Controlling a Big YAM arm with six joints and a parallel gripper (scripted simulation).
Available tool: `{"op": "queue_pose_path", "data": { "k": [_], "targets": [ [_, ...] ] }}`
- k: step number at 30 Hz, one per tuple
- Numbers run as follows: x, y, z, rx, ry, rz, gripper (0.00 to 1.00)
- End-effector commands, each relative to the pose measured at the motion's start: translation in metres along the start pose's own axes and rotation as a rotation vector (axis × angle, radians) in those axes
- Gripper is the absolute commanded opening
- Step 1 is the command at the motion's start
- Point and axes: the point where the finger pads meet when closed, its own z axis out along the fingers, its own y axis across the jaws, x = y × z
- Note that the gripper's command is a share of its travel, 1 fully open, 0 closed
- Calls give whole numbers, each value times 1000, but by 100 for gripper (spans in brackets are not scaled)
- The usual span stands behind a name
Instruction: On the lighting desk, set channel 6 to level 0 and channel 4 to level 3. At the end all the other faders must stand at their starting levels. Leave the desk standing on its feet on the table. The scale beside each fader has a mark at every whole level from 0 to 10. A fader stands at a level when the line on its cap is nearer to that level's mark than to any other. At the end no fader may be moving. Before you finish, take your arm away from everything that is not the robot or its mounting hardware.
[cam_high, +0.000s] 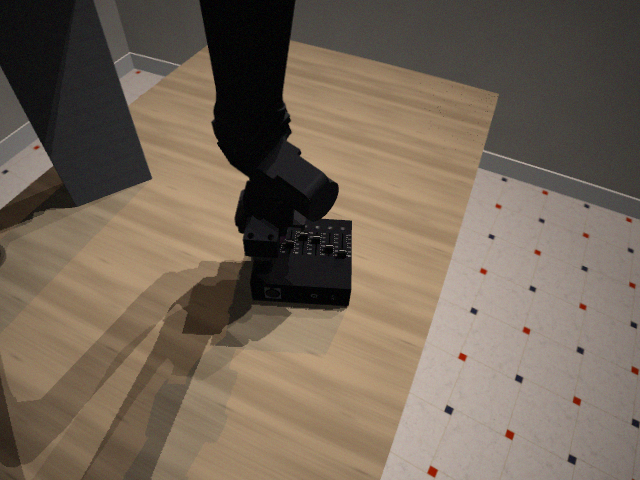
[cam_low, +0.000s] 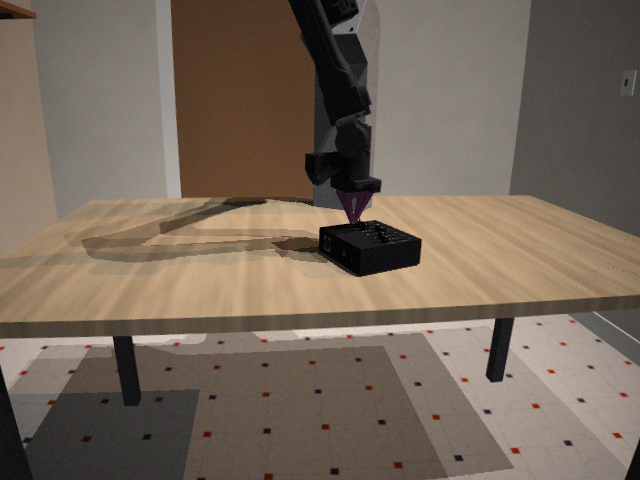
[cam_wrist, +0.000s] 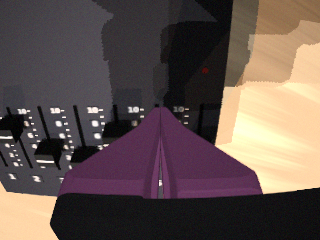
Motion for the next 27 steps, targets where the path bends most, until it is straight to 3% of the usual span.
{"op": "queue_pose_path", "data": {
  "k": [1,27],
  "targets": [
    [-3,2,3,-6,-8,-7,0],
    [9,8,1,-16,1,-9,0]
  ]
}}
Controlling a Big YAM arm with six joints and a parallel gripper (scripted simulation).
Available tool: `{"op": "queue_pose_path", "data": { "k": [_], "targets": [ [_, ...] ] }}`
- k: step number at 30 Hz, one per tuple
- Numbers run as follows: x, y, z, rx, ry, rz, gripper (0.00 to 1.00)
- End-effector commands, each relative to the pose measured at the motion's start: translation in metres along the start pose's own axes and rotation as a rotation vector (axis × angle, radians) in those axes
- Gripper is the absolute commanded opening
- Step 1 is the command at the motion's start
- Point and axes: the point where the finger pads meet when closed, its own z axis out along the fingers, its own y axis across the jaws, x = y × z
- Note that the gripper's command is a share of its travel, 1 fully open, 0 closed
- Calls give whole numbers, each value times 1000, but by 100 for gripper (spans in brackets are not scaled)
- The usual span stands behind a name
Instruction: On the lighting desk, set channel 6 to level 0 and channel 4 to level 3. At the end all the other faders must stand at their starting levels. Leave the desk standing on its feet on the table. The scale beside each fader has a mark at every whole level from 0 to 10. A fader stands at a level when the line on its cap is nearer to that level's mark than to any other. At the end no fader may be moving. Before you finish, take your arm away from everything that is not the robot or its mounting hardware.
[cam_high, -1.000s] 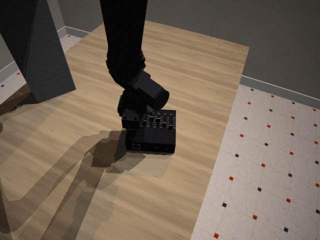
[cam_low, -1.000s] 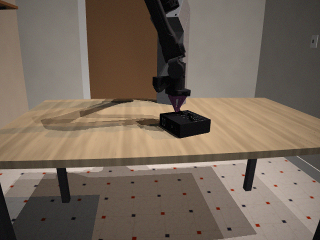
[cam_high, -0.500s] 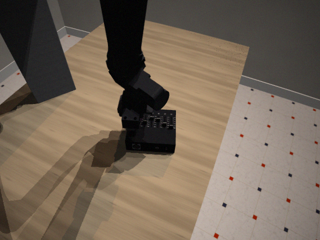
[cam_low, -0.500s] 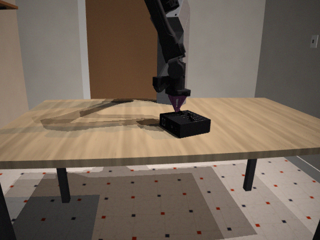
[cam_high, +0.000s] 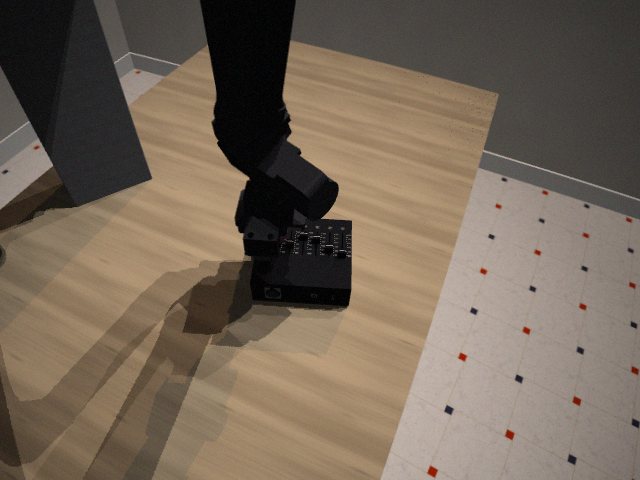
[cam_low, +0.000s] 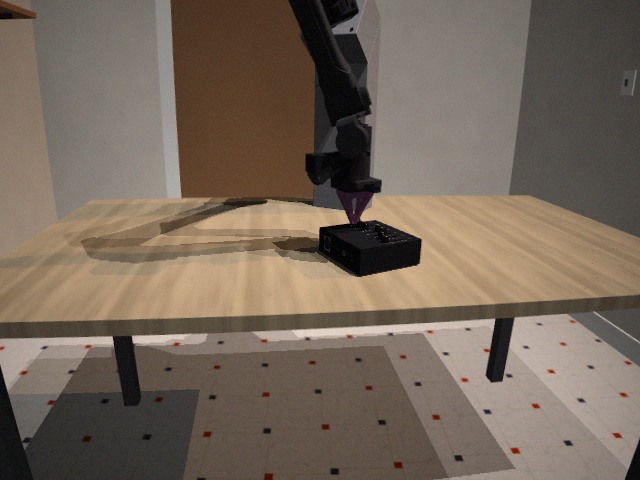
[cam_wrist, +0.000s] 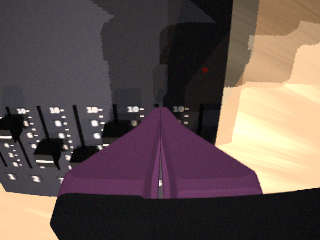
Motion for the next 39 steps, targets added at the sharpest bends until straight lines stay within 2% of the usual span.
{"op": "queue_pose_path", "data": {
  "k": [1,18,39],
  "targets": [
    [8,7,1,-14,5,-7,0],
    [14,7,1,-15,4,4,0],
    [33,0,-3,-7,15,-5,0]
  ]
}}
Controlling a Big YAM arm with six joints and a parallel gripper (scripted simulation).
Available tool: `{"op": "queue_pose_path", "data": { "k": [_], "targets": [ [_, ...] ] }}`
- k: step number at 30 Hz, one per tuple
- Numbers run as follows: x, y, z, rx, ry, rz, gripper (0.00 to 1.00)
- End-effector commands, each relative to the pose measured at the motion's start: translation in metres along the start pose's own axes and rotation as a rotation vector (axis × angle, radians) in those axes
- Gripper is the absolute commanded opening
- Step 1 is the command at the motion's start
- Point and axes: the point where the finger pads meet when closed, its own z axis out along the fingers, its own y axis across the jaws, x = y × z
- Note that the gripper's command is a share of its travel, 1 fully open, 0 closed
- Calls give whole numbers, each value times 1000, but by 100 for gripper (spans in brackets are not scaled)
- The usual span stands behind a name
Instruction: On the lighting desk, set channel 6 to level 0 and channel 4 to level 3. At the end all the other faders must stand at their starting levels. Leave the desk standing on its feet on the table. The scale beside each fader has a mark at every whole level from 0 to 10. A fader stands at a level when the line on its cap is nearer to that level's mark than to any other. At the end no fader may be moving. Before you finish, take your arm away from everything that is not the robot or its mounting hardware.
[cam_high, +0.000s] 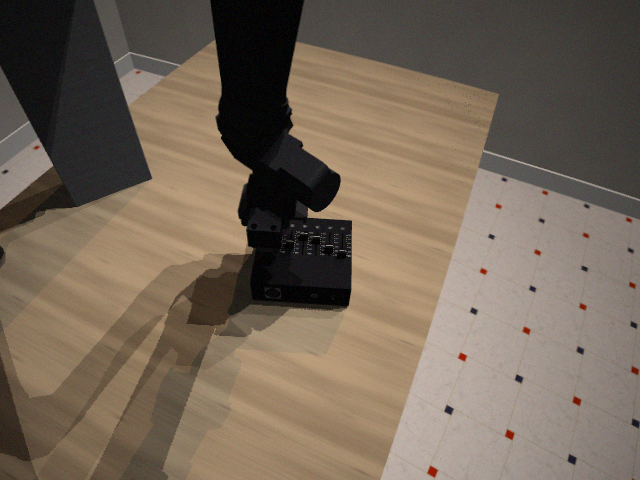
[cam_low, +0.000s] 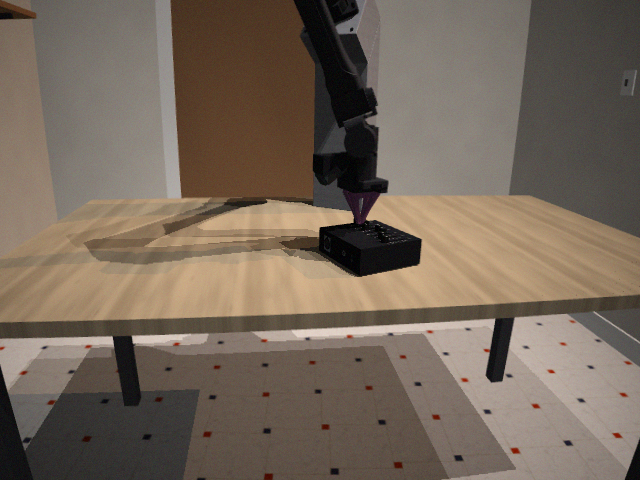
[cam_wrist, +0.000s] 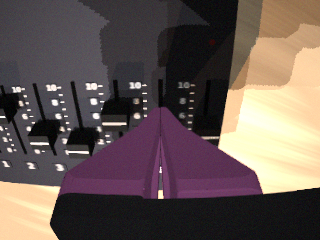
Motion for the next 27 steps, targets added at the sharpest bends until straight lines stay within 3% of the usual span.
{"op": "queue_pose_path", "data": {
  "k": [1,27],
  "targets": [
    [19,-2,-5,-4,20,-4,0],
    [35,-8,-7,5,27,-9,0]
  ]
}}
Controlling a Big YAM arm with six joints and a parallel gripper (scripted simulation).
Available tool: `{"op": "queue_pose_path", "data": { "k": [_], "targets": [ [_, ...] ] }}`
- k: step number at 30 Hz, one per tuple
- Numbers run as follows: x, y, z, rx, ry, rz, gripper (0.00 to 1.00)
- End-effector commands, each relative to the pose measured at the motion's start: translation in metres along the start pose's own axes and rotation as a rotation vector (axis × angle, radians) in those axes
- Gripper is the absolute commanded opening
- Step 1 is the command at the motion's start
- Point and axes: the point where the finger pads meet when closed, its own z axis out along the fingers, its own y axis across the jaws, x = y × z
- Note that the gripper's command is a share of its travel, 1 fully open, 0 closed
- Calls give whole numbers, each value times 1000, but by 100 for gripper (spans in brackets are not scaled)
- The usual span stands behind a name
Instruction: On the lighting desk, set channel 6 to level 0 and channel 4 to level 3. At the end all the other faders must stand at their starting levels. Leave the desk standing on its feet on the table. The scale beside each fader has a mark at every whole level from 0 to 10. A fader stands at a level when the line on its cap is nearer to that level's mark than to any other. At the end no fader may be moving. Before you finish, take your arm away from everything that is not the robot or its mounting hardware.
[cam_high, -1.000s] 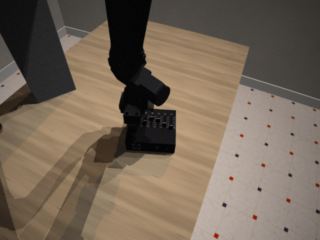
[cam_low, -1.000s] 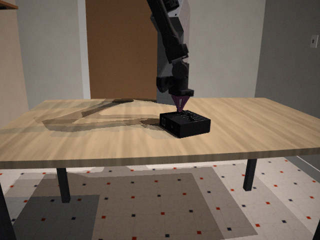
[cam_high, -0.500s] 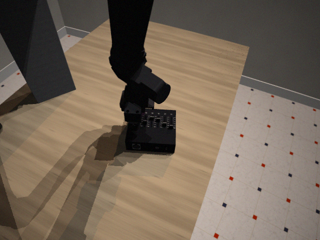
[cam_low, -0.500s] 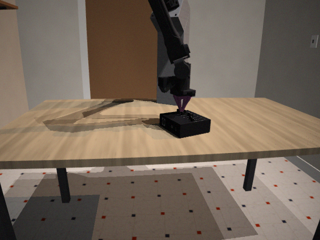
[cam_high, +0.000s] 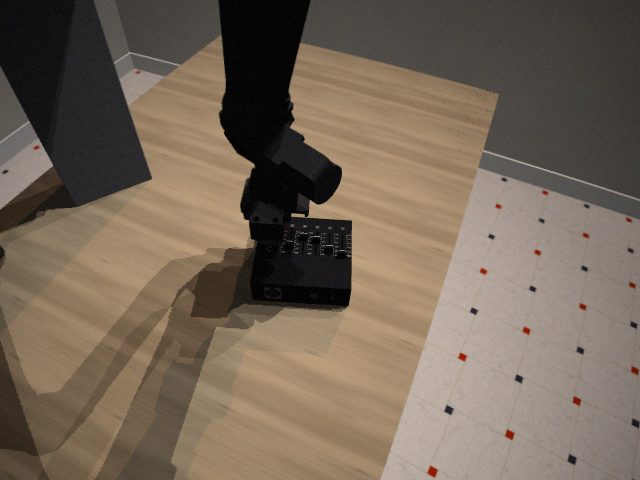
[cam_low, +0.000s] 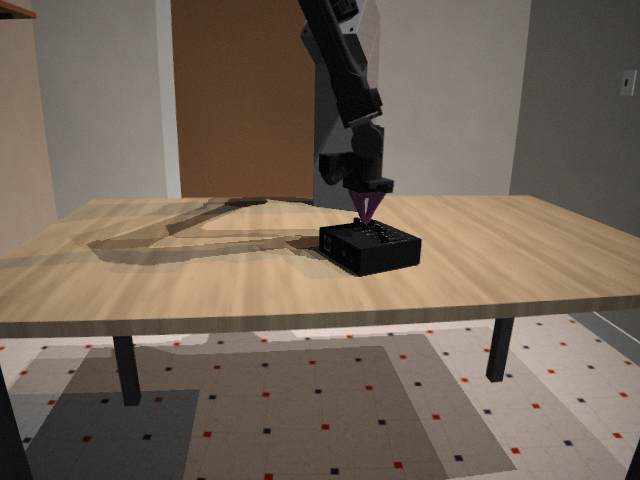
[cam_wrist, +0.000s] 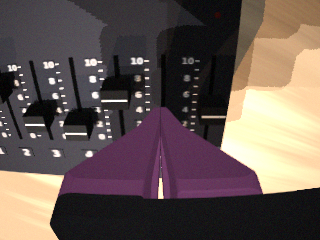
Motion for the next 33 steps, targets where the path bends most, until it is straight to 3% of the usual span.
{"op": "queue_pose_path", "data": {
  "k": [1,33],
  "targets": [
    [22,-10,-8,7,27,-9,0],
    [26,-11,-8,9,30,-10,0]
  ]
}}
